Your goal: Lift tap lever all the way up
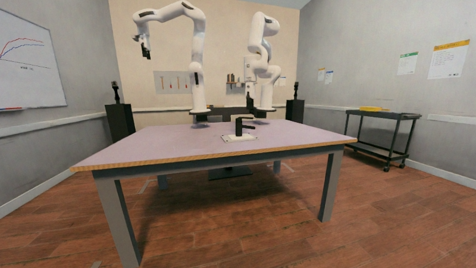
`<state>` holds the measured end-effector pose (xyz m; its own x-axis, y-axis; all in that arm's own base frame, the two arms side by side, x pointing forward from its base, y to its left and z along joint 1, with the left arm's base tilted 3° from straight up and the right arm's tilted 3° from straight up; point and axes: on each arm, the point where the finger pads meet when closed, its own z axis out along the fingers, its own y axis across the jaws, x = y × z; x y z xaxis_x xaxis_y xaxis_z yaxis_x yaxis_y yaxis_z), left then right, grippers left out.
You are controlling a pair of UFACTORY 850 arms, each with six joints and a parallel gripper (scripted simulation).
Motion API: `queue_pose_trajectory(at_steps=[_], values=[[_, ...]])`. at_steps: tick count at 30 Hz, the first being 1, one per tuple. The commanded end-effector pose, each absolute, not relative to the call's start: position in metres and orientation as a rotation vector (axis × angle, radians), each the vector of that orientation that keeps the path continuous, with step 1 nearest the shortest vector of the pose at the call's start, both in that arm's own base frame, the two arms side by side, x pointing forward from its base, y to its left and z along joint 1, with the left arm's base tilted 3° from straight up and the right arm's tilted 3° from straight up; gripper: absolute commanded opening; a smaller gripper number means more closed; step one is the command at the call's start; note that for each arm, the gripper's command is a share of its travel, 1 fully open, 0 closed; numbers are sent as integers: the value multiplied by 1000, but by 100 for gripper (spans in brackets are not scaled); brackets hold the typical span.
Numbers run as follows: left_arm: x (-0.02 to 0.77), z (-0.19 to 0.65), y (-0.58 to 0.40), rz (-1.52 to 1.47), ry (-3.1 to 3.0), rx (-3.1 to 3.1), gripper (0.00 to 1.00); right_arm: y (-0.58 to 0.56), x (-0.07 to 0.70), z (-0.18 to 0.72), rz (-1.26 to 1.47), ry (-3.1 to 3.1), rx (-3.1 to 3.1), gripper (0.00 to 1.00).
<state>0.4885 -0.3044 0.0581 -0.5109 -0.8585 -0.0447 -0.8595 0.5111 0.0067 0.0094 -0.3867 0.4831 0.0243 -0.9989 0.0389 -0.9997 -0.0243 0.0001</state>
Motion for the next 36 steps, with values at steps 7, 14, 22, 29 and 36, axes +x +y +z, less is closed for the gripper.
queue_pose_trajectory(at_steps=[7, 14, 22, 29, 36], values=[[490, 46, -305, 40, 2699, -1535, 66, -387, 9, 484, 46, -2174, 2227, 100], [490, 34, -304, 40, 2699, -1535, 66, -387, 9, 484, 46, -2174, 2227, 100], [490, 25, -304, 40, 2699, -1535, 66, -387, 9, 484, 46, -2174, 2227, 100], [490, 17, -304, 40, 2699, -1535, 66, -387, 9, 484, 46, -2174, 2227, 100], [490, 14, -304, 40, 2699, -1535, 66, -387, 9, 484, 46, -2174, 2227, 100]])
